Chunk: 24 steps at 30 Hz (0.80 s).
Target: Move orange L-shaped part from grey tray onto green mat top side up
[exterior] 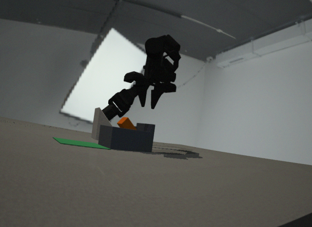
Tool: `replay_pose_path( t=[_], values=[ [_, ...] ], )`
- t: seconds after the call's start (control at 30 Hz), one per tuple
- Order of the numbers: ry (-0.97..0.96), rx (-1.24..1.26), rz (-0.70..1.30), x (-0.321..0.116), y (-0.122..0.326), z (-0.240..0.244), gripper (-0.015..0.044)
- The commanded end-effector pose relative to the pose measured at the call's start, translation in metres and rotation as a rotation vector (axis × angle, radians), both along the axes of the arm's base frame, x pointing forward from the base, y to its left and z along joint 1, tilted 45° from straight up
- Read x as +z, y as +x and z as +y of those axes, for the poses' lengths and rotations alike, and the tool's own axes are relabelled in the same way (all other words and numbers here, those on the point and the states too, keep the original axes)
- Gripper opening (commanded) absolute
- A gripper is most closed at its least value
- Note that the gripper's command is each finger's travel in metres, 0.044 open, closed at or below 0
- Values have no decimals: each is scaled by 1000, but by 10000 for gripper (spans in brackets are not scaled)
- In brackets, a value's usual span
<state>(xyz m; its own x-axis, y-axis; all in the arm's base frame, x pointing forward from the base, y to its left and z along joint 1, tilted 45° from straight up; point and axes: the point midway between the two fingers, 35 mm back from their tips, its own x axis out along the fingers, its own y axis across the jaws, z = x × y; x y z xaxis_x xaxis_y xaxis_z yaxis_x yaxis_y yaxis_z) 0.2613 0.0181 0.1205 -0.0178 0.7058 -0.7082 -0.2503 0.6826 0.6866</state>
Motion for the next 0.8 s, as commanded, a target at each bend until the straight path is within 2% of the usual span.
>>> replay_pose_path(
  t=[0.0,0.3,0.4,0.43,0.77],
  values=[
    [0,-4,1,0,0,0,180],
    [0,-4,1,0,0,0,180],
    [-3,-76,73,-3,3,-4,259],
    [-4,-122,120,-5,4,-6,280],
    [-28,-849,845,-36,24,-40,280]
  ],
)
